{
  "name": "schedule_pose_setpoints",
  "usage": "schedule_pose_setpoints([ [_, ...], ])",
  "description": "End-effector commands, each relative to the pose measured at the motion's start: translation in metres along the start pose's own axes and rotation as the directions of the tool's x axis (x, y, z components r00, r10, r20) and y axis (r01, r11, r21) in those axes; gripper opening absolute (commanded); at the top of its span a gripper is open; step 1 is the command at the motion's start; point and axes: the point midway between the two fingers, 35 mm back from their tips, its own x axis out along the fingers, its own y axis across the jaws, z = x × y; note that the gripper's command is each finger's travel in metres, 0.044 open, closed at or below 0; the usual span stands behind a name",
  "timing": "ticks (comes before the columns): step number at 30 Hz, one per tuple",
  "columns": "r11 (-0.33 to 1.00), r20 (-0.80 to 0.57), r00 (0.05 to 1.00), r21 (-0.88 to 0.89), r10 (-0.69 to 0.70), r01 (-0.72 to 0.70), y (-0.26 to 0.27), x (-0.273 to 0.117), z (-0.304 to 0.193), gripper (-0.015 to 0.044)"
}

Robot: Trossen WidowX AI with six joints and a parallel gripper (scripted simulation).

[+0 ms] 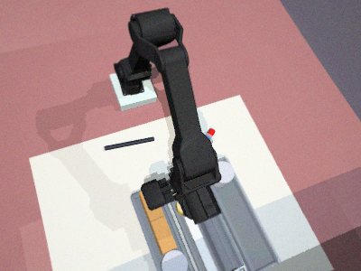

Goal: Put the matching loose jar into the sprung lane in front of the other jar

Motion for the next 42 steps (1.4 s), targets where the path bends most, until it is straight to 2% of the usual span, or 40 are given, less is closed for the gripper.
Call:
schedule_pose_setpoints([
  [1, 1.0, 0.024, 1.0, 0.002, 0.003, -0.003, 0.0005, -0.0004, 0.0045, 0.0],
  [42, 1.0, 0.023, 1.0, 0.002, 0.003, -0.003, 0.0005, -0.0001, -0.0024, 0.0],
])
